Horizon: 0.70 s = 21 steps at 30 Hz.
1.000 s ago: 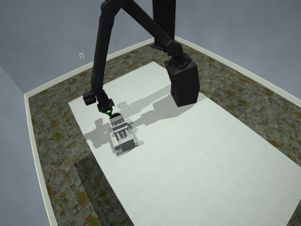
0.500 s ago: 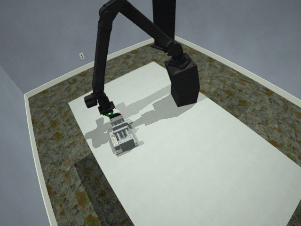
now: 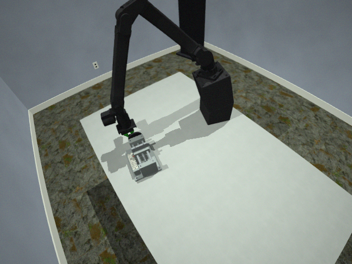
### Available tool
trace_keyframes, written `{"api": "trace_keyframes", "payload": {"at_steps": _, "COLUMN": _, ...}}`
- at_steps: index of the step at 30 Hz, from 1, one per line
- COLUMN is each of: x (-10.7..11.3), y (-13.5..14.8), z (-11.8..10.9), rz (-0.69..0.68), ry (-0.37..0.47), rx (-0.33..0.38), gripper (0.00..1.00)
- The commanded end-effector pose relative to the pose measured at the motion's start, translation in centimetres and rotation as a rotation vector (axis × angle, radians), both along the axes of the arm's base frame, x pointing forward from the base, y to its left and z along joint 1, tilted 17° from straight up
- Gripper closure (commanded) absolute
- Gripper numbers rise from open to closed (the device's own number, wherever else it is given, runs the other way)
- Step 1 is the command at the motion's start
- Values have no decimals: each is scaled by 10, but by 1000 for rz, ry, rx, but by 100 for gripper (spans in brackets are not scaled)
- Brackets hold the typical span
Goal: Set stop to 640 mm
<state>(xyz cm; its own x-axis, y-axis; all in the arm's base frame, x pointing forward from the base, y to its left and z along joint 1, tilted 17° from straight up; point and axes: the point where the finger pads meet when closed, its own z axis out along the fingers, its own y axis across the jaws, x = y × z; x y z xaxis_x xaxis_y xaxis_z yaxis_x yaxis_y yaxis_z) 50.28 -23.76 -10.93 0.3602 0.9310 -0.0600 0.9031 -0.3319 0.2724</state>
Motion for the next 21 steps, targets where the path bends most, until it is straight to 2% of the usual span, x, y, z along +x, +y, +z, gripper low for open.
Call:
{"api": "trace_keyframes", "payload": {"at_steps": 1, "x": 2, "y": -10, "z": -12, "rz": -11, "ry": -17, "rx": -8, "gripper": 94}}
{"api": "trace_keyframes", "payload": {"at_steps": 5, "x": -5, "y": -7, "z": -18, "rz": -9, "ry": -8, "rx": -4, "gripper": 94}}
{"api": "trace_keyframes", "payload": {"at_steps": 8, "x": -1, "y": -9, "z": -16, "rz": -10, "ry": -18, "rx": -9, "gripper": 94}}
{"api": "trace_keyframes", "payload": {"at_steps": 9, "x": -7, "y": -6, "z": -20, "rz": -10, "ry": -8, "rx": -5, "gripper": 94}}
{"api": "trace_keyframes", "payload": {"at_steps": 16, "x": -6, "y": -7, "z": -20, "rz": -10, "ry": -15, "rx": -8, "gripper": 94}}
{"api": "trace_keyframes", "payload": {"at_steps": 21, "x": -13, "y": -4, "z": -26, "rz": -9, "ry": -7, "rx": -5, "gripper": 94}}
